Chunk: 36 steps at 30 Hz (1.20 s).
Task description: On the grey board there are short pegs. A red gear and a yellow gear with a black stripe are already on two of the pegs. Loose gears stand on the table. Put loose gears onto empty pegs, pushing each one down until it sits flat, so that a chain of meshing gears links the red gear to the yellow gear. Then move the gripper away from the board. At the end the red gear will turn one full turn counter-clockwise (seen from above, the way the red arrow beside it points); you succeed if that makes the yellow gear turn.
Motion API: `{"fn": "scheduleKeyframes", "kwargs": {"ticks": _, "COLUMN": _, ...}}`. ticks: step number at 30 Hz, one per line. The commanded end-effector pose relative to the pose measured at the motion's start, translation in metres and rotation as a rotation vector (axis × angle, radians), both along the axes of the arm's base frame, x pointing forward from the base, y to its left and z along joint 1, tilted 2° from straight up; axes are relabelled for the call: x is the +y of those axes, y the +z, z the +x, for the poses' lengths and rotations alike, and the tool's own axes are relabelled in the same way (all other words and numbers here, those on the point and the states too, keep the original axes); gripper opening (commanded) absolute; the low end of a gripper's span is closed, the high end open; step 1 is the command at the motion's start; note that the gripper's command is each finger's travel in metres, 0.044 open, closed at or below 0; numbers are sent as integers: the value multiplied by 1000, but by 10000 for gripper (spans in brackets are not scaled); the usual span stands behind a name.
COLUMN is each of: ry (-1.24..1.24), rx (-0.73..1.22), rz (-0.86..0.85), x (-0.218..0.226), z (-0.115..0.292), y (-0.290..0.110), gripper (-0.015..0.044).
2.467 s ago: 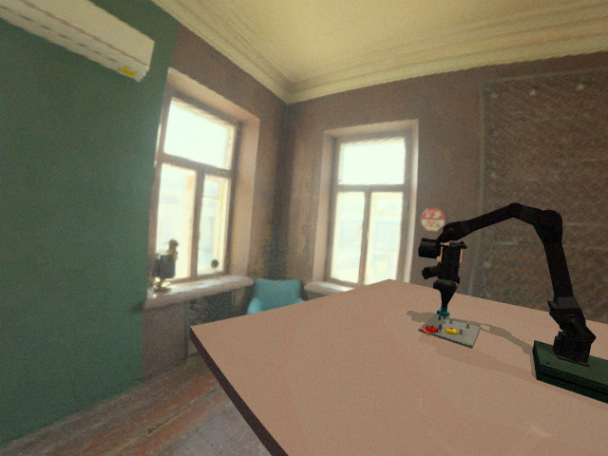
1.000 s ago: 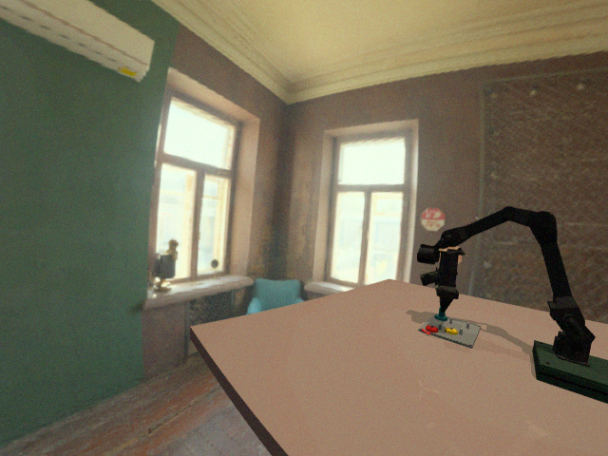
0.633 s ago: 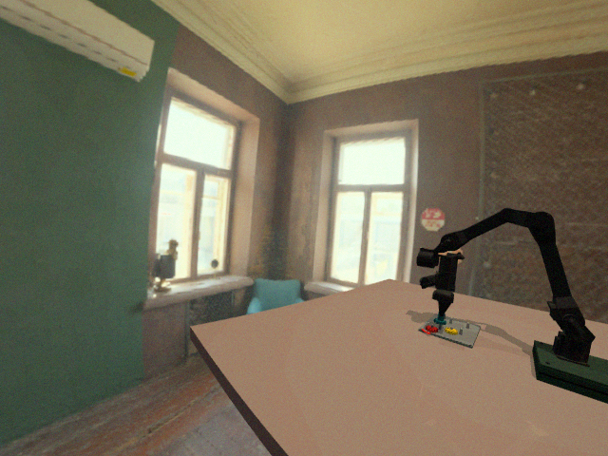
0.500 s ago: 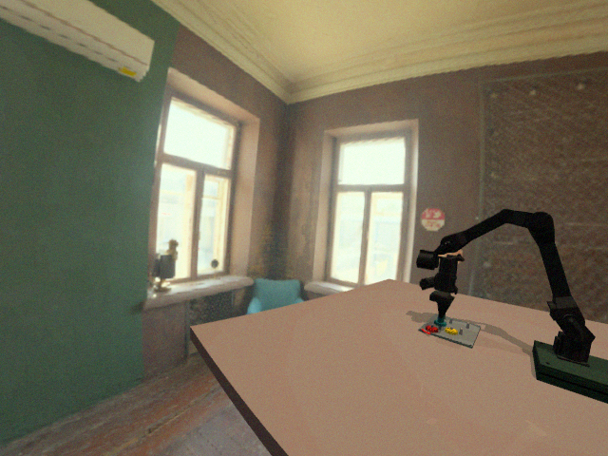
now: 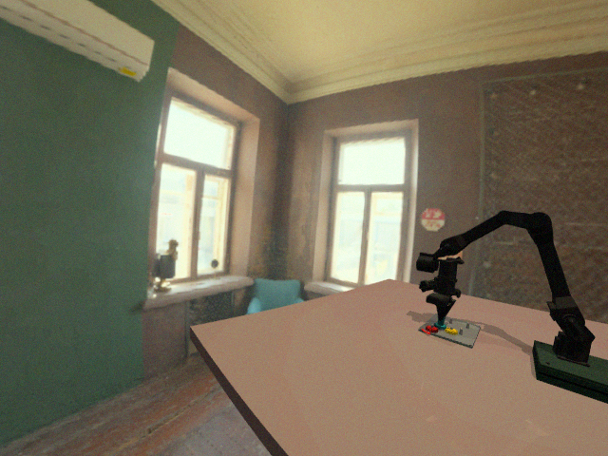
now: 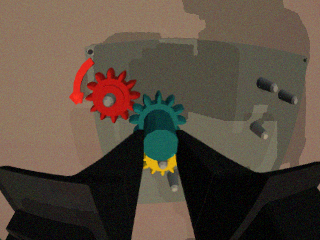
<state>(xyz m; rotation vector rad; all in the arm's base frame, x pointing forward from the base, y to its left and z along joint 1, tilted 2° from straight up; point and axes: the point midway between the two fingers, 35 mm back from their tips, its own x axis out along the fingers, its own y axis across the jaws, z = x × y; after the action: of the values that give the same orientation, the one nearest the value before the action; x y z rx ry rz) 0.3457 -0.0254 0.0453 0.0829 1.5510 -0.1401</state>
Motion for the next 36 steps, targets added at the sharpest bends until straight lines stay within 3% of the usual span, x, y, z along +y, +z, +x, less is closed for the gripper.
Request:
{"fn": "scheduleKeyframes", "kwargs": {"ticks": 1, "ry": 71, "rx": 2, "rz": -4, "x": 0, "z": 1, "y": -1, "gripper": 0}}
{"fn": "scheduleKeyframes", "kwargs": {"ticks": 16, "ry": 421, "rx": 16, "rz": -9, "x": -1, "z": 0, "y": -3, "gripper": 0}}
{"fn": "scheduleKeyframes", "kwargs": {"ticks": 36, "ry": -20, "rx": -2, "rz": -3, "x": -1, "z": 0, "y": -6, "gripper": 0}}
